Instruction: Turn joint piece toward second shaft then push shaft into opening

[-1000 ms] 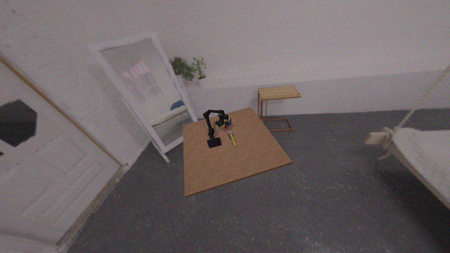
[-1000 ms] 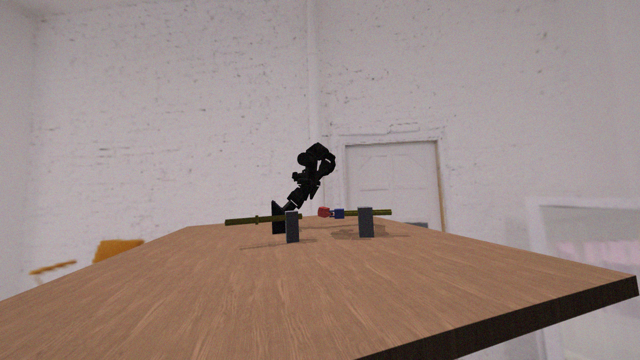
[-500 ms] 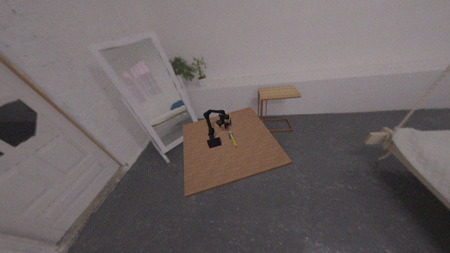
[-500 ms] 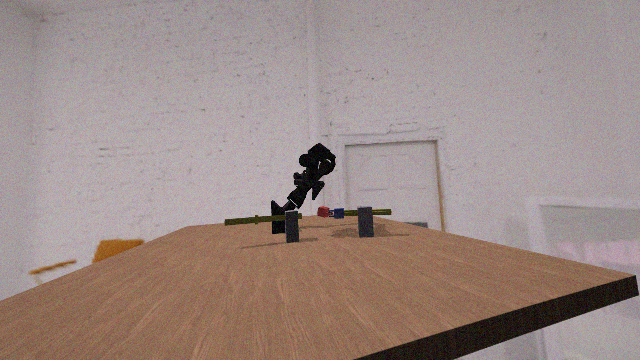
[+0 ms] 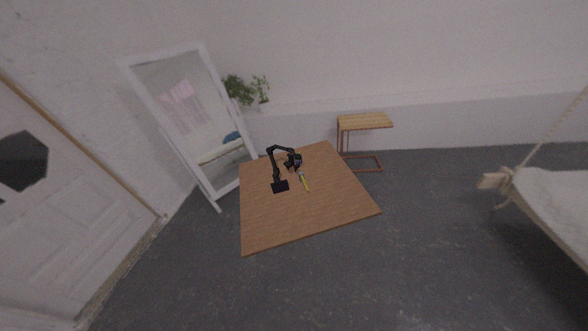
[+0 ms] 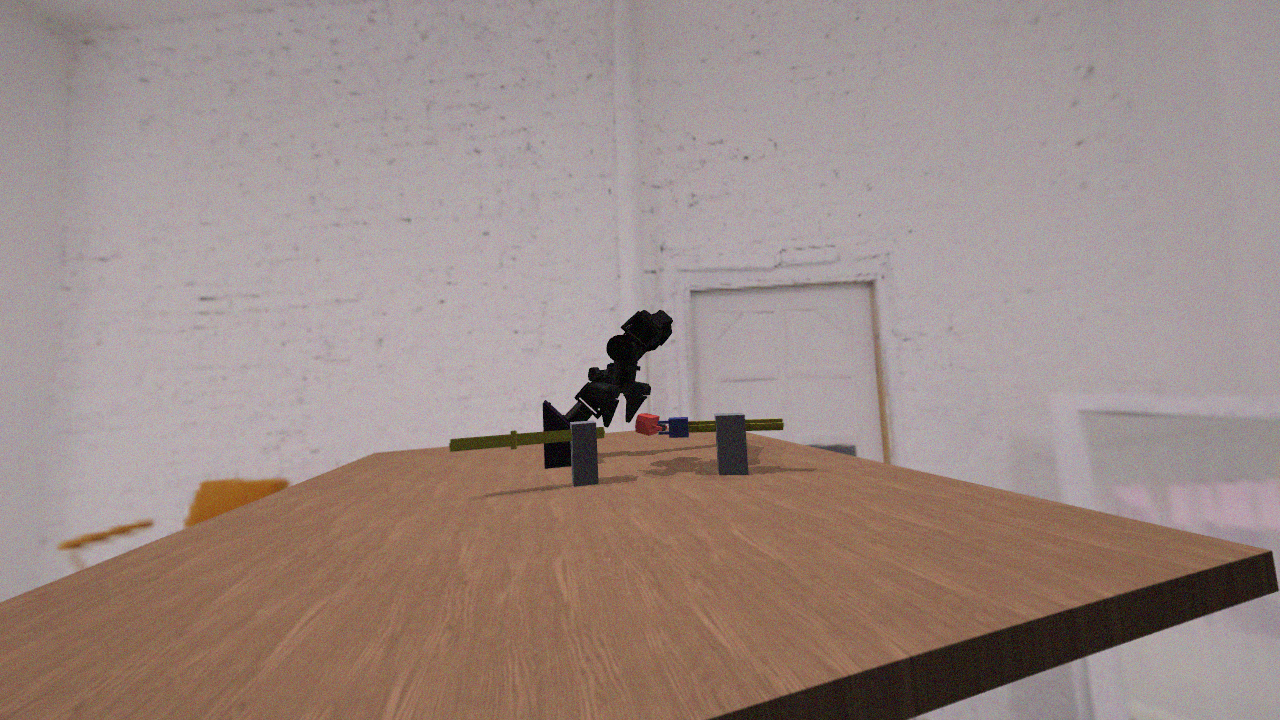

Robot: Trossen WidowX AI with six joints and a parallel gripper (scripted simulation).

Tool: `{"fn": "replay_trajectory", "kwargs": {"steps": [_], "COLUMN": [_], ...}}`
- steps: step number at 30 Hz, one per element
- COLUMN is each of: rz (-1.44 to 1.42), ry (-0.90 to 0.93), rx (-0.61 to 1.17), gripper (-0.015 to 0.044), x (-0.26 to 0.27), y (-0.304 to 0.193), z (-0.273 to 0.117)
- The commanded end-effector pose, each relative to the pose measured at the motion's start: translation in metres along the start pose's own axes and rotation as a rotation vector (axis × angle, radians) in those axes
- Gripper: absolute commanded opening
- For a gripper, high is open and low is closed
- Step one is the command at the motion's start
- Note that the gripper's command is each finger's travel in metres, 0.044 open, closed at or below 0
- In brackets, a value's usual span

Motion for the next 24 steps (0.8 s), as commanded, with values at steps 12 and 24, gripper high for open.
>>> {"fn": "replay_trajectory", "kwargs": {"steps": [12, 24], "rz": [0.005, 0.004], "ry": [-0.003, -0.005], "rx": [0.004, 0.006], "gripper": [0.044, 0.044], "x": [-0.008, -0.014], "y": [-0.045, -0.067], "z": [-0.006, -0.003]}}
Point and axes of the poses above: the point midway between the two fingers, 35 mm back from their tips, its own z axis out along the fingers, its own x axis across the jaws, y = z × x, the point moved 3 cm from there along -z, back along the fingers, and after that the axes turned 11 degrees about z, right-handed, at the moved point
